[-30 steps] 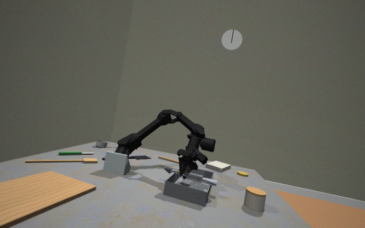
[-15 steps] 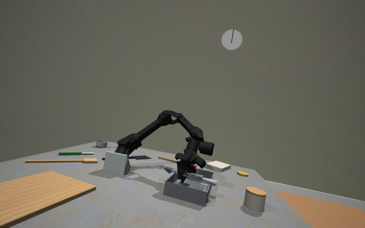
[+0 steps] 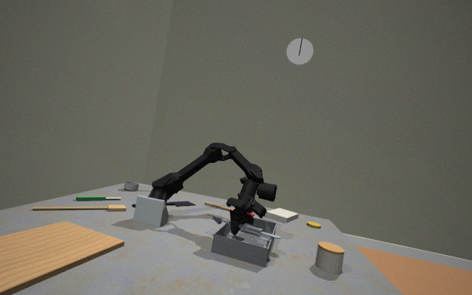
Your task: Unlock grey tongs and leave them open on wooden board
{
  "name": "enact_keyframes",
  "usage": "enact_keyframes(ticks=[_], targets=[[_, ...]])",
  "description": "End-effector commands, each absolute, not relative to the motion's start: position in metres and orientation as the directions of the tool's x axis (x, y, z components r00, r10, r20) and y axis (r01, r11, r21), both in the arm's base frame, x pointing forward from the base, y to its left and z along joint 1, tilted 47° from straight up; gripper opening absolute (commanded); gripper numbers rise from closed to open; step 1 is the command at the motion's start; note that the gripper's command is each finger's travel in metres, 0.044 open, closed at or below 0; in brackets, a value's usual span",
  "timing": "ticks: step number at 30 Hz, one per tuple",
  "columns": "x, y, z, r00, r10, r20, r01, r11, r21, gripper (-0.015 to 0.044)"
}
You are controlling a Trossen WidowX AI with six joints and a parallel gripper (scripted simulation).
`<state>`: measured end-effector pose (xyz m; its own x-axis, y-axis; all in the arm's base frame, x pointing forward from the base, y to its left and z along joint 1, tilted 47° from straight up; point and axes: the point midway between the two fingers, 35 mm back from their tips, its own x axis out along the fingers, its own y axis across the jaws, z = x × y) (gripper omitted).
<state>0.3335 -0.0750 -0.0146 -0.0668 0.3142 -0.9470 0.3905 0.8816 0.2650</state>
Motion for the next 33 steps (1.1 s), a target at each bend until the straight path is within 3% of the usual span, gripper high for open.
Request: enact_keyframes(ticks=[1, 3, 9, 21, 33], targets=[[0.334, -0.075, -0.014, -0.066, 0.313, -0.947, 0.391, 0.882, 0.264, -0.0102], [0.333, -0.082, -0.008, -0.066, 0.313, -0.947, 0.392, 0.881, 0.264, -0.015], [0.324, -0.129, 0.036, -0.069, 0.316, -0.946, 0.396, 0.879, 0.265, -0.015], [0.323, -0.13, 0.038, -0.068, 0.322, -0.944, 0.396, 0.878, 0.271, -0.015], [0.314, -0.126, 0.032, 0.039, 0.601, -0.798, 0.393, 0.725, 0.565, -0.015]])
